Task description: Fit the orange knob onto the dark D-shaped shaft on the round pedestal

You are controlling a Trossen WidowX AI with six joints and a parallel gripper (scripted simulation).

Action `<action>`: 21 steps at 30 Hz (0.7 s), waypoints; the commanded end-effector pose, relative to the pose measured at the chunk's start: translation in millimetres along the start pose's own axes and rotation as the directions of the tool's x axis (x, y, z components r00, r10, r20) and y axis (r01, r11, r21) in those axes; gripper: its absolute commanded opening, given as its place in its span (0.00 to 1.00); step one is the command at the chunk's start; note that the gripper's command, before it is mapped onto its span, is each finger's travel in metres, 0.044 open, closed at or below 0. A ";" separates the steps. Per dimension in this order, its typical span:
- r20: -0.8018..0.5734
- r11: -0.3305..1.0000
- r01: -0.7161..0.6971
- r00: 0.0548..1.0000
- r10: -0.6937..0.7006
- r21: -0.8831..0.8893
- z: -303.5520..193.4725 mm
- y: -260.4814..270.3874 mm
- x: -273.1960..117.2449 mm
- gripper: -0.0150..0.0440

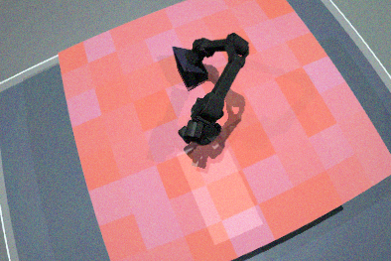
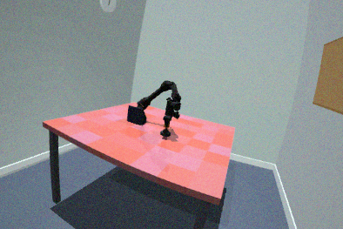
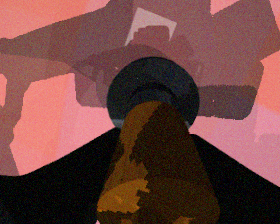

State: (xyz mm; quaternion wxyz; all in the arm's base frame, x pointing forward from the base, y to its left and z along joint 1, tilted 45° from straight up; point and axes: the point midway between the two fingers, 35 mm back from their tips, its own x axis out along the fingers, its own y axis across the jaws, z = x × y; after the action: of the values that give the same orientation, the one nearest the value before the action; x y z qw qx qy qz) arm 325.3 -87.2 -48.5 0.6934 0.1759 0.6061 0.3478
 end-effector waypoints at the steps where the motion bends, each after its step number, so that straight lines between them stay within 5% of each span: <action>1: 0.004 1.000 0.004 1.000 -0.004 0.000 -0.2 -0.1 0.2 0.25; 21: 0.004 1.000 0.003 1.000 -0.003 0.000 0.4 0.0 3.4 0.25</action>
State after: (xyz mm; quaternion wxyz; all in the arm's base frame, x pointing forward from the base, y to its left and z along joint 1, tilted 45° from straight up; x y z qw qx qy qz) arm 324.7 -85.0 -50.8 0.6935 0.1750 0.6066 0.3471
